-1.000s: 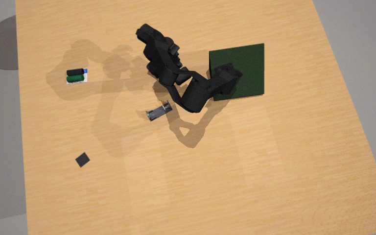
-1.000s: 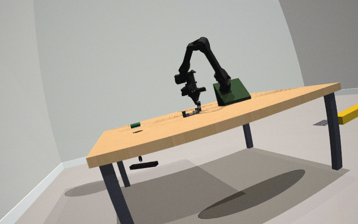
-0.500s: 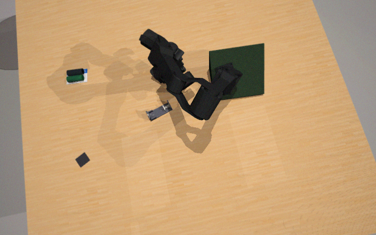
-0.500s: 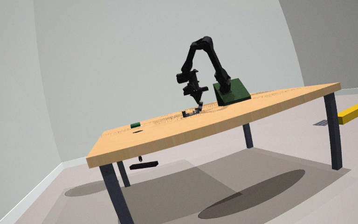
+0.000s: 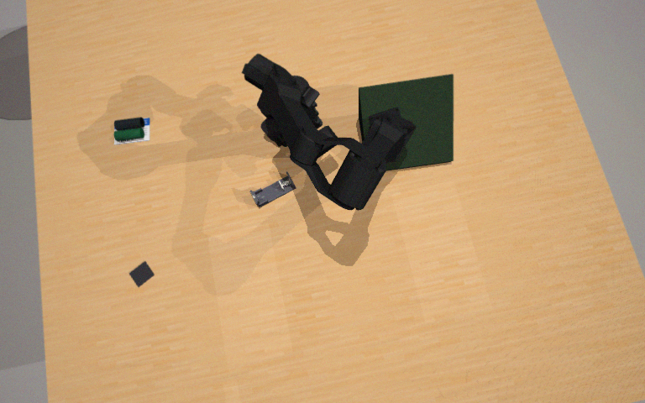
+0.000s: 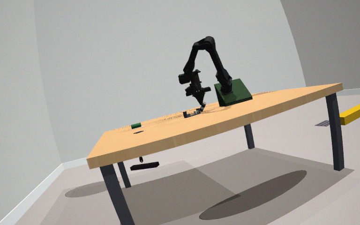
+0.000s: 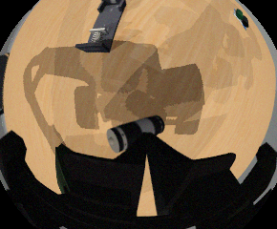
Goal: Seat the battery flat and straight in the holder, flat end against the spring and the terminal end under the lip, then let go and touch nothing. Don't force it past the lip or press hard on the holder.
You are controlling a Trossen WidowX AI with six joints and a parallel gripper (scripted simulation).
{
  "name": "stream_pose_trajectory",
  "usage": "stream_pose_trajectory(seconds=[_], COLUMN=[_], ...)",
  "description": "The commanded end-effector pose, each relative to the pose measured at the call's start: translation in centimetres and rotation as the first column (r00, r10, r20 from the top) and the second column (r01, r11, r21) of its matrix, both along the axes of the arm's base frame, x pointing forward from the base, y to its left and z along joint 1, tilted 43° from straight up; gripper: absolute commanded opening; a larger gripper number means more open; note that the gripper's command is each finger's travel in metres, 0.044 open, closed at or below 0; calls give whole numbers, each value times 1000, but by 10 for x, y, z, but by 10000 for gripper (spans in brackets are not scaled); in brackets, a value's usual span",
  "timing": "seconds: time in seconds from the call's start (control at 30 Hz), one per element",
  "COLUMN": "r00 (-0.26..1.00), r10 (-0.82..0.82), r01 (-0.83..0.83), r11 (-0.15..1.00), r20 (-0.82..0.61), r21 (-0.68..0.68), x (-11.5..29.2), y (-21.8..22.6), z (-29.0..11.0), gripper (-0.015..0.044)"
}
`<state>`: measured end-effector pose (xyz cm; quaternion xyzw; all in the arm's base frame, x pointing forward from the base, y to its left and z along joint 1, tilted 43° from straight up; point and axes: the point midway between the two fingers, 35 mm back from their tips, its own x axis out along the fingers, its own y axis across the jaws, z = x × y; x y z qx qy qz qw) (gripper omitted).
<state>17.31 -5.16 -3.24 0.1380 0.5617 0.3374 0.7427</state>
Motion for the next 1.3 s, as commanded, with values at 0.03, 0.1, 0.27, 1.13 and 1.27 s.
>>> stream_pose_trajectory(seconds=[0.03,0.1,0.27,1.13,1.27], r00=[1000,1000,1000,1000,1000], r10=[-4,-4,-4,-4,0], r01=[4,4,4,4,0], r11=[1000,1000,1000,1000,1000], r20=[-5,-5,-5,-5,-5], r21=[9,9,9,9,1], x=[-1,-1,-1,-1,-1], y=[2,2,2,2,-13], z=[1,1,1,1,13], gripper=[0,0,0,0,0])
